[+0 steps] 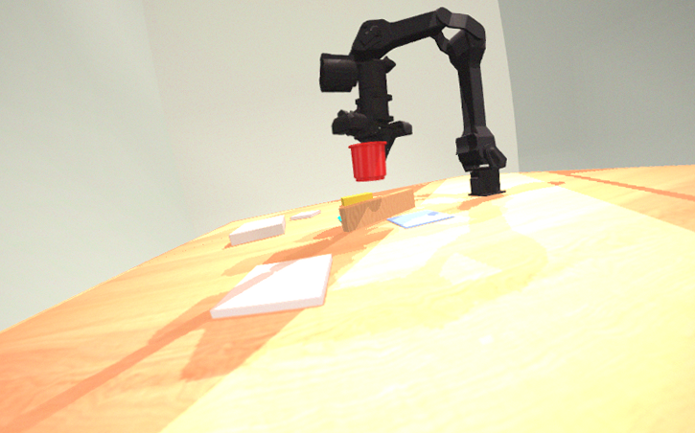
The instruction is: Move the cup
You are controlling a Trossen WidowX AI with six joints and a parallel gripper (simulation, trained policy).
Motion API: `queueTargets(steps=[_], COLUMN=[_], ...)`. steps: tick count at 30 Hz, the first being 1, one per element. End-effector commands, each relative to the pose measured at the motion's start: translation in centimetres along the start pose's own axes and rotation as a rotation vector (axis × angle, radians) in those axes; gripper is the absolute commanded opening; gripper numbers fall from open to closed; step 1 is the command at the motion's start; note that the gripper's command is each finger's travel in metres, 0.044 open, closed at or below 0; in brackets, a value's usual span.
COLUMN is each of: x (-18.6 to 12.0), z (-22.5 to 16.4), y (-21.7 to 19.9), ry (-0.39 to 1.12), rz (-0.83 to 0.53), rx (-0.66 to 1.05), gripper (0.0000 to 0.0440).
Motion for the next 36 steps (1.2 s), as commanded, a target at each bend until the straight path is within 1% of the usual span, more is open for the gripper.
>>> queueTargets(steps=[1,10,20,28,36], x=[-0.3,0.3,2.2,4.4,6.6], z=[1.3,4.4,7.0,7.8,7.8], y=[0.3,0.6,0.3,-0.2,-1.2], ry=[-0.024,-0.065,-0.093,-0.101,-0.095], rz=[0.026,0.063,0.073,0.067,0.048], rx=[0.025,0.09,0.143,0.169,0.186], gripper=[0.0,0.0,0.0,0.0,0.0008])
Point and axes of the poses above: the point midway between the two fingers, 35 mm back from their tips, its own x axis out along the fingers, its own y axis across the jaws, z = x × y, the point moved 4 cm from there along -x, back along the fingers, and after that the axes turned 6 degrees about x, right-handed, at the moved point
